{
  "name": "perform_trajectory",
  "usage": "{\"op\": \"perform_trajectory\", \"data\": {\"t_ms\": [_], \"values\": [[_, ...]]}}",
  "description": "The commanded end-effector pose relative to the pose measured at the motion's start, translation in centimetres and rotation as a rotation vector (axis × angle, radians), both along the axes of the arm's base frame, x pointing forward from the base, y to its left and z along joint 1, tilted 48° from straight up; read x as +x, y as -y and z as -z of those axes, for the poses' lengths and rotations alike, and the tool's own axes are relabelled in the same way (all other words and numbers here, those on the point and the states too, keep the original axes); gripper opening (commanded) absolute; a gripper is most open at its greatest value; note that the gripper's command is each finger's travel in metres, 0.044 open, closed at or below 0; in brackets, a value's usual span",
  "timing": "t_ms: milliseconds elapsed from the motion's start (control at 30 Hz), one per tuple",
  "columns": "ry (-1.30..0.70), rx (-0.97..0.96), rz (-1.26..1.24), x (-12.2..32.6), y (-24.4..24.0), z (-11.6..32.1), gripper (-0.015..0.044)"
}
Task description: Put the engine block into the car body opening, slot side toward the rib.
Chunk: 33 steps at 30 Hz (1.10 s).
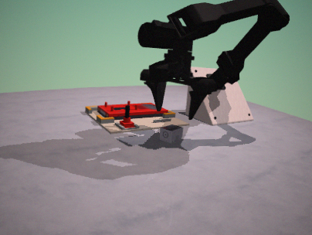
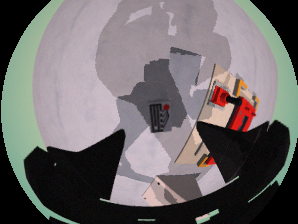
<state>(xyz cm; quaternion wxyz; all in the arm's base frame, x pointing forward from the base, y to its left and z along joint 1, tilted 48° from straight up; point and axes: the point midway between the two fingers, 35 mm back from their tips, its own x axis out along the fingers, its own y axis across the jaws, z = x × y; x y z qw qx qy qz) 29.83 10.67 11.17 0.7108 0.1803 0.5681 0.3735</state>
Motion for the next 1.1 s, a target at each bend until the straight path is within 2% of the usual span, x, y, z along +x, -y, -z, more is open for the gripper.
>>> {"op": "perform_trajectory", "data": {"t_ms": [0,800,1067], "values": [[0.001,0.007,-0.005,0.1,-0.2,0.6,0.0440],[0.001,0.009,-0.005,0.3,-3.0,3.1,0.0440],[0.001,0.009,-0.005,0.3,-3.0,3.1,0.0230]]}}
